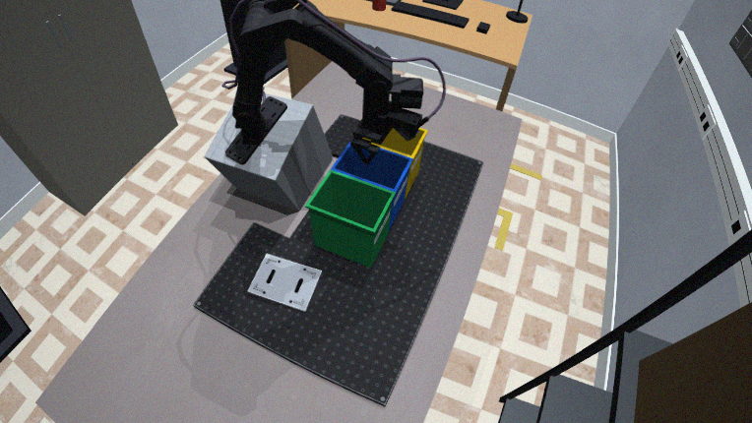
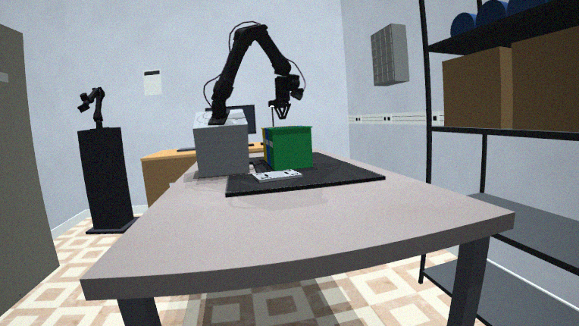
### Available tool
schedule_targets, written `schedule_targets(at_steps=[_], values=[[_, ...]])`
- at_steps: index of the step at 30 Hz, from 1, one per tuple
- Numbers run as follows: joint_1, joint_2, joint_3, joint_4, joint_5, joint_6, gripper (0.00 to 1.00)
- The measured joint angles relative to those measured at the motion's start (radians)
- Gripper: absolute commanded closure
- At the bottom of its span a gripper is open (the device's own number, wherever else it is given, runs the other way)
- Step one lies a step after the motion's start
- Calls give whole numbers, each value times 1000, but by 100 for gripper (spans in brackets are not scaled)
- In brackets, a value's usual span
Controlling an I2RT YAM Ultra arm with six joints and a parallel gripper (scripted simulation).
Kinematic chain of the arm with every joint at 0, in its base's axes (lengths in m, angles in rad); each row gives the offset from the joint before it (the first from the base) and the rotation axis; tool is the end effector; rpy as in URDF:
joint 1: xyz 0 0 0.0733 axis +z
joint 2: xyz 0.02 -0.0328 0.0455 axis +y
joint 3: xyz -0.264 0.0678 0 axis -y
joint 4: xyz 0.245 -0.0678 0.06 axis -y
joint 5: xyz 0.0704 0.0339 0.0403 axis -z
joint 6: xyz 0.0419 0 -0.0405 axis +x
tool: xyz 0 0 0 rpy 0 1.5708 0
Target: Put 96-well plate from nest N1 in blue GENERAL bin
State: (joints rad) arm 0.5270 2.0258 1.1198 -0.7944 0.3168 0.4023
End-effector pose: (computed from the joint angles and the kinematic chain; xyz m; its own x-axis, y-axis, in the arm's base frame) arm 0.2825 0.1506 0.0909 -0.9894 -0.1453 -0.0020 -0.1362 0.9324 -0.3349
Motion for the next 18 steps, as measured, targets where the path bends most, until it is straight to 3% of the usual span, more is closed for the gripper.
schedule_targets(at_steps=[13, 18], values=[[-24, -27, -9, -1, 0, -14, 18], [-65, -74, -66, 8, 0, -47, 18]])
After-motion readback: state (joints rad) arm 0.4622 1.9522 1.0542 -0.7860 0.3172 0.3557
